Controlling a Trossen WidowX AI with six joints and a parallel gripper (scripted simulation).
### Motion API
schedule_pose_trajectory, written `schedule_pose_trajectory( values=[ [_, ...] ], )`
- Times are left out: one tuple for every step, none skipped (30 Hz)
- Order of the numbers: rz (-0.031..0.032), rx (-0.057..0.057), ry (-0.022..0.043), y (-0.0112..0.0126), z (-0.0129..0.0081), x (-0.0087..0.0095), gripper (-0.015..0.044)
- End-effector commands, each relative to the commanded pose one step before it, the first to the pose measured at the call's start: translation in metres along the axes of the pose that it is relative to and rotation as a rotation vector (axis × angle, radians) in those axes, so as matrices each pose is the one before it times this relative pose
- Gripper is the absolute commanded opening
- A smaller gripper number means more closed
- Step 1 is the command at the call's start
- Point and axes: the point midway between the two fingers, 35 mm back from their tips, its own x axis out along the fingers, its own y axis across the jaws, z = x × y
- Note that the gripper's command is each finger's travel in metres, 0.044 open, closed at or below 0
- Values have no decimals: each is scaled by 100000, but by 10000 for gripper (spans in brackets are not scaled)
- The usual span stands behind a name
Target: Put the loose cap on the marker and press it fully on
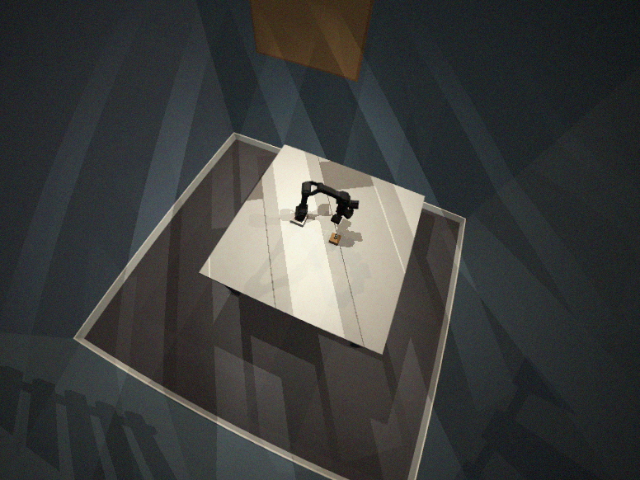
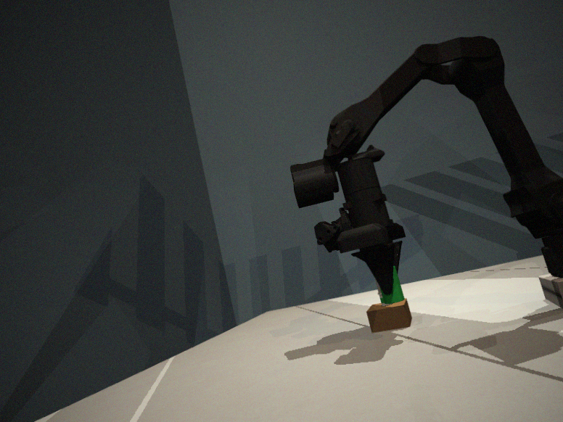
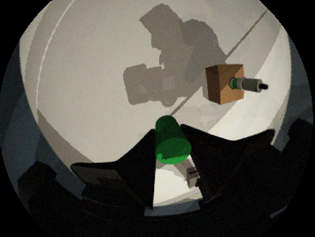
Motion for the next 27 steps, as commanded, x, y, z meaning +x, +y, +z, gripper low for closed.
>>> schedule_pose_trajectory(
  values=[
    [478,203,-400,-1194,929,-753,0],
    [-19,0,-17,-281,170,-125,0],
    [-19,0,-16,-283,167,-125,0],
    [-20,0,-16,-286,163,-125,0],
    [-21,0,-16,-289,160,-125,0],
    [-22,0,-16,-291,156,-126,0],
    [-22,0,-15,-294,152,-126,0],
    [-23,0,-15,-296,148,-126,0],
    [-24,0,-15,-298,145,-126,0],
    [-25,0,-14,-301,141,-126,0],
    [10,551,-156,-303,133,-134,0],
    [7,551,-156,-305,131,-134,0],
    [4,546,-155,-303,128,-133,0],
    [1,493,-140,-275,114,-120,0],
    [-2,389,-111,-224,91,-97,0],
    [-15,142,-46,-201,82,-84,0],
    [-19,173,-56,-246,98,-103,0],
    [-22,189,-61,-269,105,-112,0],
    [-23,190,-61,-271,103,-112,0],
    [-25,190,-61,-273,100,-112,0],
    [-41,-134,23,-271,99,-106,0],
    [-46,-153,27,-310,109,-121,0],
    [-46,-153,28,-312,104,-121,0],
    [-46,-153,29,-314,100,-121,0],
    [-46,-153,29,-316,95,-121,0],
    [-45,-153,30,-318,91,-121,0],
    [-45,-153,31,-319,86,-121,0]
  ],
)
